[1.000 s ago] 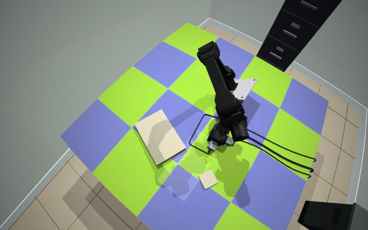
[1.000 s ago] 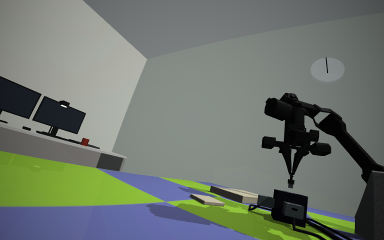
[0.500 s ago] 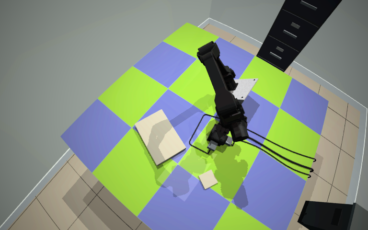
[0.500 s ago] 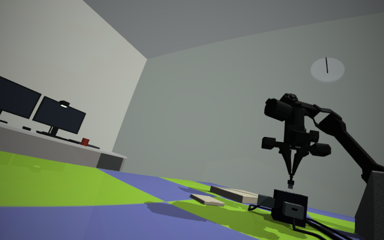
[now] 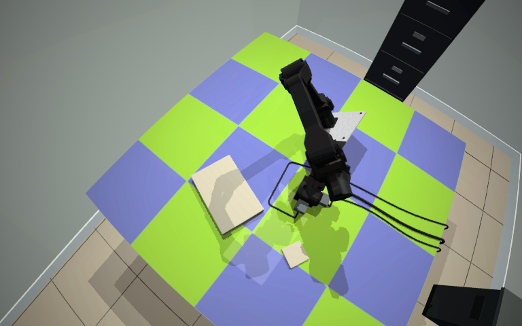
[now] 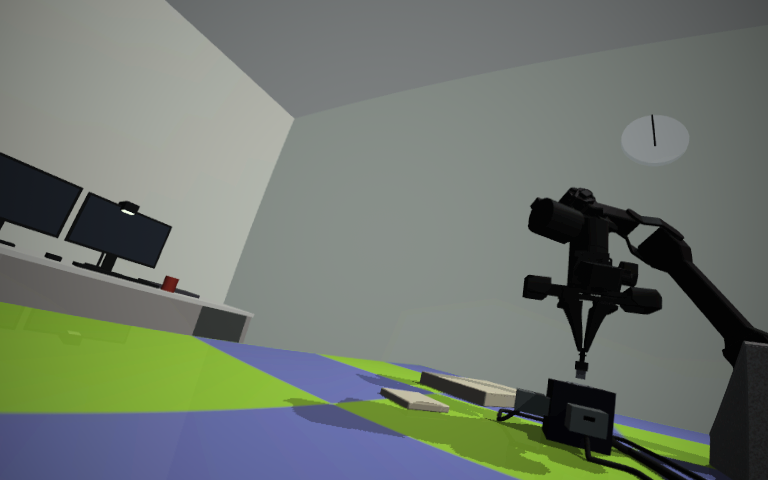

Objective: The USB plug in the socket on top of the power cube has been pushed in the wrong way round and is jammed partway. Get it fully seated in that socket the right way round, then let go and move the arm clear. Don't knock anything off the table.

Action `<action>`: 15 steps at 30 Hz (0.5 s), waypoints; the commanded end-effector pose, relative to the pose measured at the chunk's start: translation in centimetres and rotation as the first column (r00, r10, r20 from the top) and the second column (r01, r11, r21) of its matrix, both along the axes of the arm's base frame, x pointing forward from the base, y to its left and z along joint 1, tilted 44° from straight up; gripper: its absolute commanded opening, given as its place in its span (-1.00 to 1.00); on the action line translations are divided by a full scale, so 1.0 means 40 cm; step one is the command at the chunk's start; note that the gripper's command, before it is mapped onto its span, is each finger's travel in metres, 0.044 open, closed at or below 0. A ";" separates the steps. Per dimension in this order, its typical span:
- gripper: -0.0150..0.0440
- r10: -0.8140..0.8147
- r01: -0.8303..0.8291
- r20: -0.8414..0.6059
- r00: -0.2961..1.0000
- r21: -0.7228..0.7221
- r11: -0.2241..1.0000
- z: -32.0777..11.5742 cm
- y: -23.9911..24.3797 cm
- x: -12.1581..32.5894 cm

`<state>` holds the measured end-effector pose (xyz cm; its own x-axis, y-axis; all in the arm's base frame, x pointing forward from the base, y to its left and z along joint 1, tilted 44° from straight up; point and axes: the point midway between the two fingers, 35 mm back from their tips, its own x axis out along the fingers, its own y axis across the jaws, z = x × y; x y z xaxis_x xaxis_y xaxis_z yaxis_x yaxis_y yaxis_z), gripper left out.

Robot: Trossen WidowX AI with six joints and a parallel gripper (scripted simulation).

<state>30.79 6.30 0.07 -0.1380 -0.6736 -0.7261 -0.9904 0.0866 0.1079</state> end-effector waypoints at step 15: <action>-0.49 0.007 -0.007 -0.002 1.000 -0.001 1.000 -0.005 -0.005 0.001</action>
<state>30.78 6.18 -0.07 -0.1380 -0.6736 -0.7261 -0.9904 0.0860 0.1084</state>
